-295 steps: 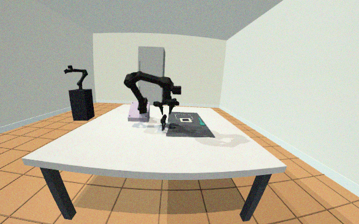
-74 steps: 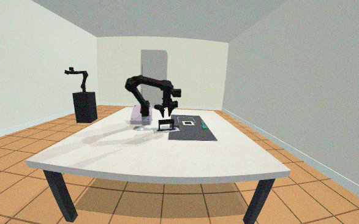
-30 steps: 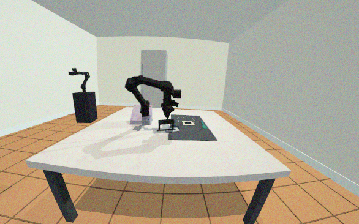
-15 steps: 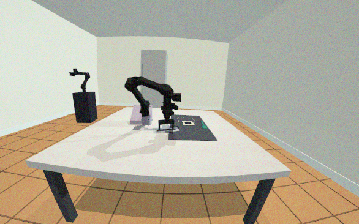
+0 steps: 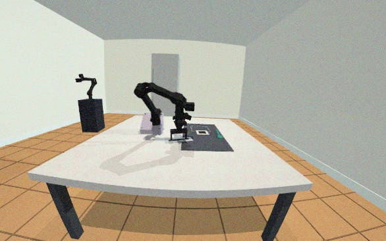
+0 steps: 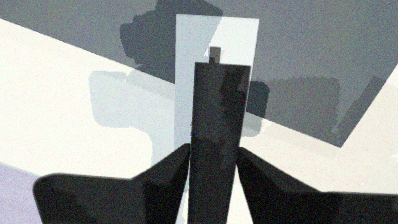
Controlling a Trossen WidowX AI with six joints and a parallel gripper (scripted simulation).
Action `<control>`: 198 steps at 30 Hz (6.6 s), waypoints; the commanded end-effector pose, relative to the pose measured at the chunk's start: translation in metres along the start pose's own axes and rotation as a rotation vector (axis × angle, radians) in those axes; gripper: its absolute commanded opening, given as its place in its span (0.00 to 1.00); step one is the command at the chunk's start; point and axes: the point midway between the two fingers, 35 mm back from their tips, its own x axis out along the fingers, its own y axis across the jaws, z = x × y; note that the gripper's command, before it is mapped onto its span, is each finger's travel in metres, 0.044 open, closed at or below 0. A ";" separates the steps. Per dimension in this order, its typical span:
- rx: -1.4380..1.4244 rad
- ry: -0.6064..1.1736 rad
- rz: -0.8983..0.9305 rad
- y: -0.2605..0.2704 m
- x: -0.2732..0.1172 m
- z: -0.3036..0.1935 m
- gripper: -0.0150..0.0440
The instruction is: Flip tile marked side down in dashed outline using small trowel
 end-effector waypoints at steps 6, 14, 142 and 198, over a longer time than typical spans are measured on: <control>-0.005 0.002 0.002 0.001 0.001 -0.001 0.47; -0.005 0.002 0.002 0.001 0.001 -0.001 0.47; -0.055 0.002 0.003 0.002 -0.044 0.000 0.71; -1.953 -0.002 0.005 0.004 -0.044 0.000 0.71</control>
